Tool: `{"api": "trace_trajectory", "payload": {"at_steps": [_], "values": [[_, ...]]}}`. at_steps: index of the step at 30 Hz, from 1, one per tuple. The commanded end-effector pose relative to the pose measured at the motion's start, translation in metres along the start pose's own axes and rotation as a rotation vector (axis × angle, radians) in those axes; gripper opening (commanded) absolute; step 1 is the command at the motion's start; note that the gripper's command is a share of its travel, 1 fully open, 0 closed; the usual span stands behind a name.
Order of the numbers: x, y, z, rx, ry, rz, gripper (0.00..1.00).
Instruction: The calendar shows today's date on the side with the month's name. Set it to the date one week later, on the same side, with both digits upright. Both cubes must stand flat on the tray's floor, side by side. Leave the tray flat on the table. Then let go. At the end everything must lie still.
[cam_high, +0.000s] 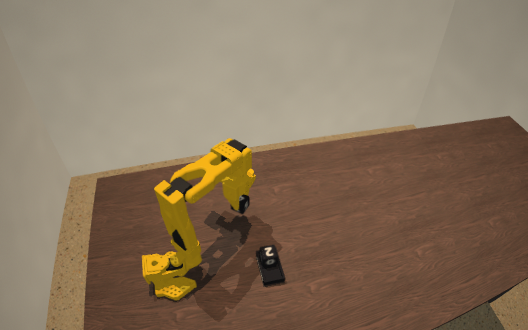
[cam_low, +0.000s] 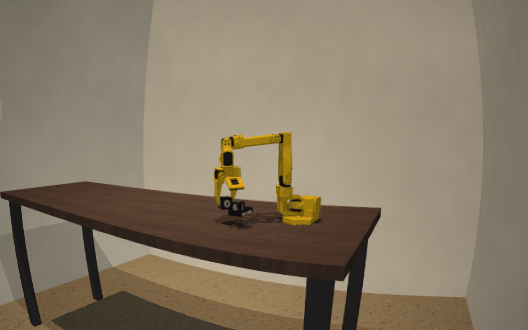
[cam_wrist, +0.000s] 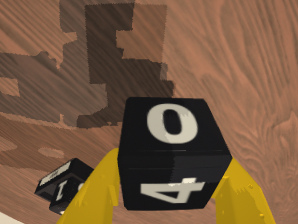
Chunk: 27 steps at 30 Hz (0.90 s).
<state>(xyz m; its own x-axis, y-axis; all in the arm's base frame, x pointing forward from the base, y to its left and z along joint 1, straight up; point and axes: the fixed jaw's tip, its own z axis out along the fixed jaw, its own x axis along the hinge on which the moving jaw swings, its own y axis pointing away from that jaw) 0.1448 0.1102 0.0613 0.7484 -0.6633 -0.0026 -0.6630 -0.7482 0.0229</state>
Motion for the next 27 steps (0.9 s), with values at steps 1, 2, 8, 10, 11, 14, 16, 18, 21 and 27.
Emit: {"api": "trace_trajectory", "payload": {"at_steps": [1,2,8,10,11,14,16,18,21,27], "values": [[-0.019,-0.016,-0.005,0.055,0.008,-0.099,0.0],[-0.025,-0.017,-0.004,0.055,0.008,-0.13,0.0],[-0.048,-0.019,-0.002,0.055,0.007,-0.249,0.0],[-0.051,-0.019,-0.002,0.055,0.007,-0.264,0.0],[-0.052,-0.019,-0.002,0.055,0.007,-0.268,0.0],[-0.052,-0.019,-0.002,0.055,0.007,-0.271,0.0],[-0.052,-0.019,-0.002,0.055,0.007,-0.271,0.0],[-0.052,-0.019,-0.002,0.055,0.007,-0.271,0.0],[-0.052,-0.019,-0.002,0.055,0.007,-0.271,0.0],[-0.052,-0.019,-0.002,0.055,0.007,-0.271,0.0]]}}
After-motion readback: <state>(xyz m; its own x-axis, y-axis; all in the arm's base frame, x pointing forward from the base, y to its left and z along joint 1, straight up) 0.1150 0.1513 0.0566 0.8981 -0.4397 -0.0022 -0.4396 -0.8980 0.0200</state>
